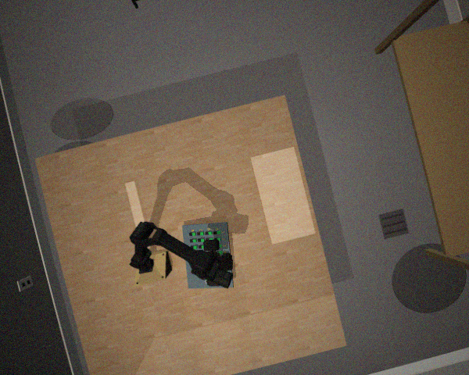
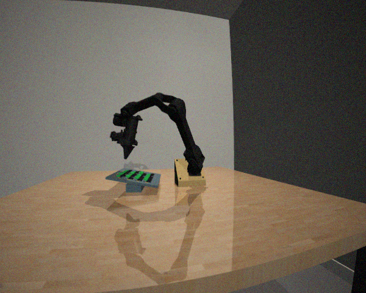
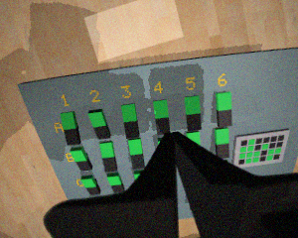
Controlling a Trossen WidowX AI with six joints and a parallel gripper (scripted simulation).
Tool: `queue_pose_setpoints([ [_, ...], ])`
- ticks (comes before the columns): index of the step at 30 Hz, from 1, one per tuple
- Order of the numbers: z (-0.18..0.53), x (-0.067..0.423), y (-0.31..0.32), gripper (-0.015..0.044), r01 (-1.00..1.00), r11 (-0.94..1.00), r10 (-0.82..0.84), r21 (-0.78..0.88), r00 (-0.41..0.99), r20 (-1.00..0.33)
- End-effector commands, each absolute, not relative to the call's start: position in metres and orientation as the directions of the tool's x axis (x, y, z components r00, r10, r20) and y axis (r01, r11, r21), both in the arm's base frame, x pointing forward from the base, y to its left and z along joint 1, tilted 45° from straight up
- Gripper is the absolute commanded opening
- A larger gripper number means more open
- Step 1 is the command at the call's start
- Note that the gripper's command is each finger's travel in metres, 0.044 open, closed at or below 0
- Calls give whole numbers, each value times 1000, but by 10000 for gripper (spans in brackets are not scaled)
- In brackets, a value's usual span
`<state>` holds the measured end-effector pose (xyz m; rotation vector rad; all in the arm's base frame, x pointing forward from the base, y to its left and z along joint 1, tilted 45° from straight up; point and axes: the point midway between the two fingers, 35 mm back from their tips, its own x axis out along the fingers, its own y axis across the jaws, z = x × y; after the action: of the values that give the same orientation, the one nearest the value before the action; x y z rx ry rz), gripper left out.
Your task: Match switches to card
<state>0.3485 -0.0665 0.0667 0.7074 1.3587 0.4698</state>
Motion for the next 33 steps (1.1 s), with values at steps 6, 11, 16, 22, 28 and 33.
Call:
queue_pose_setpoints([
  [6,105,306,-22,0,88,710,684,699,152,-714],
  [11,111,294,-11,0,88,709,685,700,151,-713],
  [16,92,298,8,0,88,709,681,700,172,-712],
  [22,86,299,14,0,87,708,681,701,178,-710],
  [28,78,300,22,0,87,708,681,701,178,-710],
  [33,74,301,26,0,87,708,681,701,178,-710],
])
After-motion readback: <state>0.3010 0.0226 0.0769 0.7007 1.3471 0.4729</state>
